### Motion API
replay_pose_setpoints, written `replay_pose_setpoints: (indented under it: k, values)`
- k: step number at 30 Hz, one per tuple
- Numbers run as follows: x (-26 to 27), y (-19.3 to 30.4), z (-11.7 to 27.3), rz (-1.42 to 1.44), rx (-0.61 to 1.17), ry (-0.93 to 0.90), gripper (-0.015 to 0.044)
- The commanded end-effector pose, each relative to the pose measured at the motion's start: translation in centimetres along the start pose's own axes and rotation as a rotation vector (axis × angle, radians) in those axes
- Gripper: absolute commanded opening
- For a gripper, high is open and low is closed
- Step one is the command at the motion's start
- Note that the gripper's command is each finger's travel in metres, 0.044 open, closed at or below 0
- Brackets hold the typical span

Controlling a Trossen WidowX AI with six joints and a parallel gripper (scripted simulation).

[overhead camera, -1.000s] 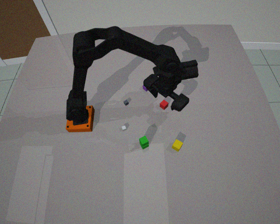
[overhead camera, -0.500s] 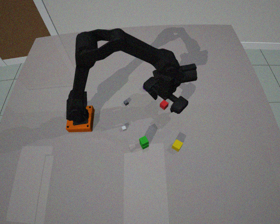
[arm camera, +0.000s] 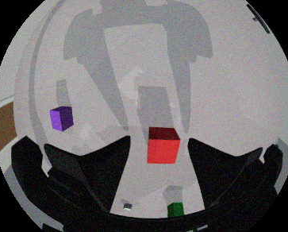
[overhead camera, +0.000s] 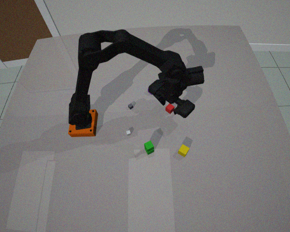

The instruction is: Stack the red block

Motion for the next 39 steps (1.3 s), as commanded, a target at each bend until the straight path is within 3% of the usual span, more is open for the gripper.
replay_pose_setpoints:
  k: [1, 5, 12, 14, 39]
  values:
    - [0.0, 0.0, 0.0, 0.0, 0.0, 0.003, 0.0204]
    - [0.0, 0.0, 0.0, 0.0, 0.0, 0.003, 0.0099]
    - [0.0, 0.0, 0.0, 0.0, 0.0, 0.003, 0.0052]
    - [0.0, 0.0, 0.4, 0.0, 0.0, 0.003, 0.0]
    - [0.1, 0.0, 11.9, 0.0, 0.0, 0.003, 0.0]
Point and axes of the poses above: the point midway between the two fingers, 35 mm back from their tips, its own z axis back along the fingers, its own x axis across the jaws, y = z × x, the point moved 8 cm from there along z, back along the fingers, and after that the axes turned 7 degrees about -z, right-handed, at the moved point
